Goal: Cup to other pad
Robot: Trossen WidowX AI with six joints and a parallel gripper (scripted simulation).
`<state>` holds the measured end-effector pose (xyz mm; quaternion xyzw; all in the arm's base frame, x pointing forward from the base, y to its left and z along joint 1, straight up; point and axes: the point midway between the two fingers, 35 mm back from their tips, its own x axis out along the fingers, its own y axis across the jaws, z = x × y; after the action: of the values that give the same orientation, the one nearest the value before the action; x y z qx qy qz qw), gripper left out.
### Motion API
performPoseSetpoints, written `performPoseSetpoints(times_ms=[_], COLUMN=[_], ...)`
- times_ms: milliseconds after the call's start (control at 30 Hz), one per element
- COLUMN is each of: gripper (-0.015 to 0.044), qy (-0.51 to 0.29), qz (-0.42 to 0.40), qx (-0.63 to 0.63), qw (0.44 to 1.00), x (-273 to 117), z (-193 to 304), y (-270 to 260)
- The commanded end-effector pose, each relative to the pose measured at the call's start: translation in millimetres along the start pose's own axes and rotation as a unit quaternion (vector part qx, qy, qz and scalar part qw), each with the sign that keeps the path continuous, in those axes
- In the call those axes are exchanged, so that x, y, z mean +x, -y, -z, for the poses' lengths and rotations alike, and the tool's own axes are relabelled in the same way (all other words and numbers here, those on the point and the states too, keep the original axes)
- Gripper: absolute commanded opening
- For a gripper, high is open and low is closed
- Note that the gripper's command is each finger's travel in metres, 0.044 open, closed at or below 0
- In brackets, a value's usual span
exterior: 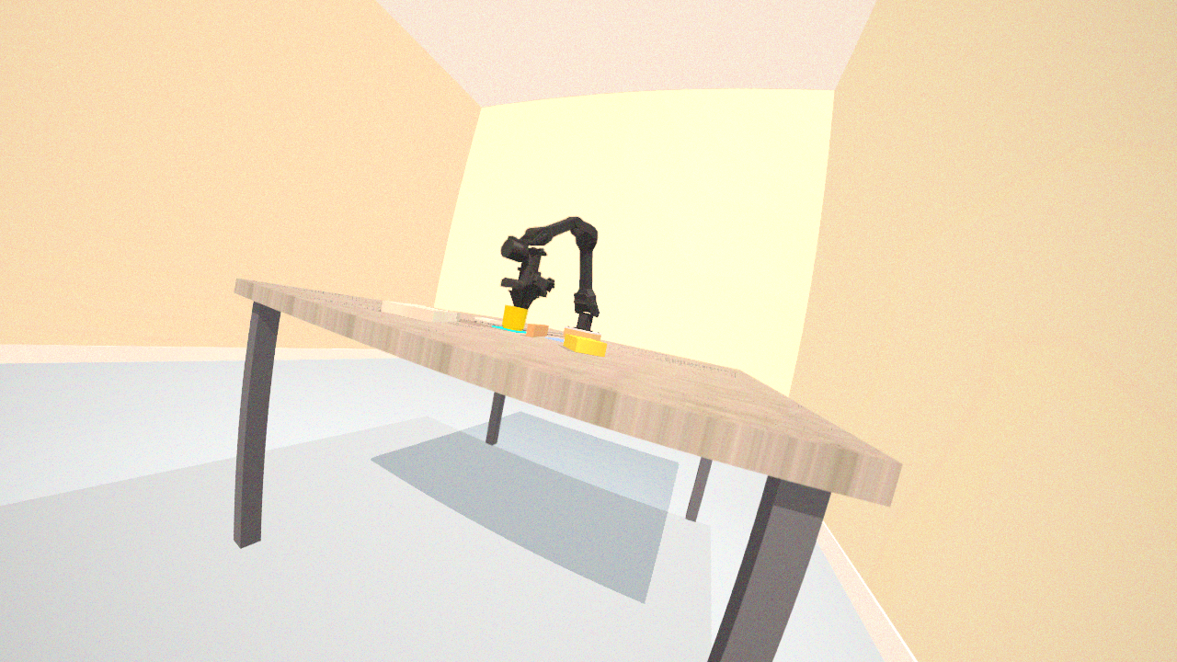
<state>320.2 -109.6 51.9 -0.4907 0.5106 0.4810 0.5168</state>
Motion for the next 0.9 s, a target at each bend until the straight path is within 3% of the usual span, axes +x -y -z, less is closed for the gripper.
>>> performPoseSetpoints(times_ms=[0,800,867], gripper=[0.0147,0.0147,0.0199], qy=[-0.001,0.001,0.0], qz=[0.005,0.005,0.0], qx=[-0.001,-0.002,0.0], qw=[1.0,1.0,1.0], x=[-9,-42,-38], z=[1,1,1], y=[2,-3,-4])
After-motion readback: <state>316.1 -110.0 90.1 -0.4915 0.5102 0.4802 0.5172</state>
